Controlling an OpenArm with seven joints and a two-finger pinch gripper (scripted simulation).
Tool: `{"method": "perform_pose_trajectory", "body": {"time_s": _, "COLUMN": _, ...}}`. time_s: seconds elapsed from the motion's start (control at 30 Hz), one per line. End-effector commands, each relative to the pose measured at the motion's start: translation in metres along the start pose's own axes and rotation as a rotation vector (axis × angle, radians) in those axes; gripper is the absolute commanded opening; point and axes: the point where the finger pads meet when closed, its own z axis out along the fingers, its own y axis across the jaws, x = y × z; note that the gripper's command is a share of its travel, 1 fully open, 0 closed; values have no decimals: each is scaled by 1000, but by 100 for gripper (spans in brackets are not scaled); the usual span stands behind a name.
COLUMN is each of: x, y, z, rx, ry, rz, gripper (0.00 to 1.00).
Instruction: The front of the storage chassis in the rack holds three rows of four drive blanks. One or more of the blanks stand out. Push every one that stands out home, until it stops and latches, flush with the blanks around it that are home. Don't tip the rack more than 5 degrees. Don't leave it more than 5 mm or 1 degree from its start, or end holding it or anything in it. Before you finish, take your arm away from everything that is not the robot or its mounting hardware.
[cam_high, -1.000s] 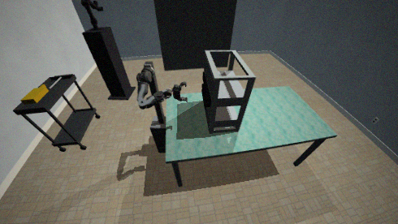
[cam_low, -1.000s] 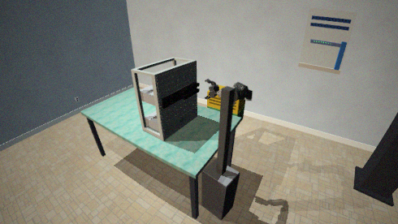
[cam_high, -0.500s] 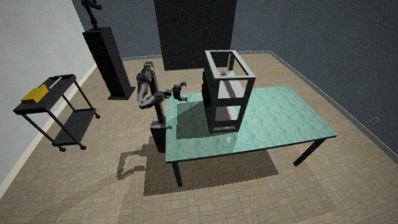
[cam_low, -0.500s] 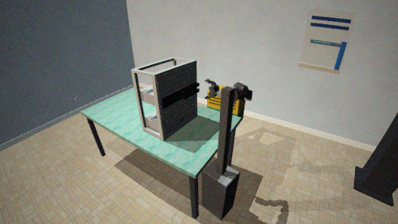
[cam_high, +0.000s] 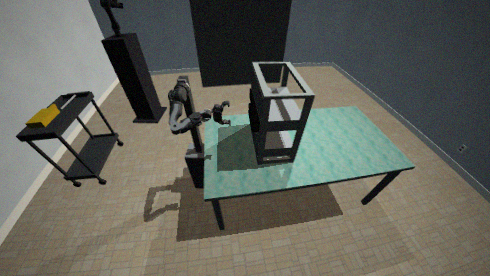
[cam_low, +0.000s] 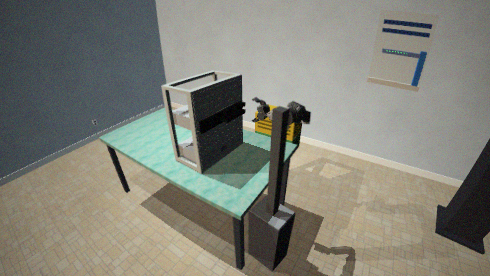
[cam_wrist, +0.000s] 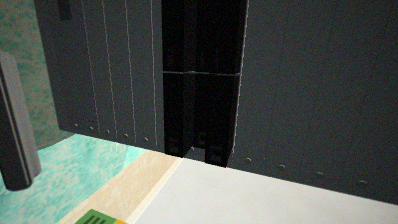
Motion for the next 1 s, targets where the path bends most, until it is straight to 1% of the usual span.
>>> {"method": "perform_pose_trajectory", "body": {"time_s": 0.0, "x": 1, "y": 0, "z": 0, "rx": 2, "ry": 3, "rz": 1, "gripper": 100}}
{"method": "perform_pose_trajectory", "body": {"time_s": 0.2, "x": 1, "y": 0, "z": 0, "rx": 2, "ry": 3, "rz": 1, "gripper": 100}}
{"method": "perform_pose_trajectory", "body": {"time_s": 0.23, "x": 1, "y": 0, "z": 0, "rx": 2, "ry": 3, "rz": 1, "gripper": 0}}
{"method": "perform_pose_trajectory", "body": {"time_s": 0.97, "x": 1, "y": 0, "z": 0, "rx": 2, "ry": 3, "rz": 1, "gripper": 0}}
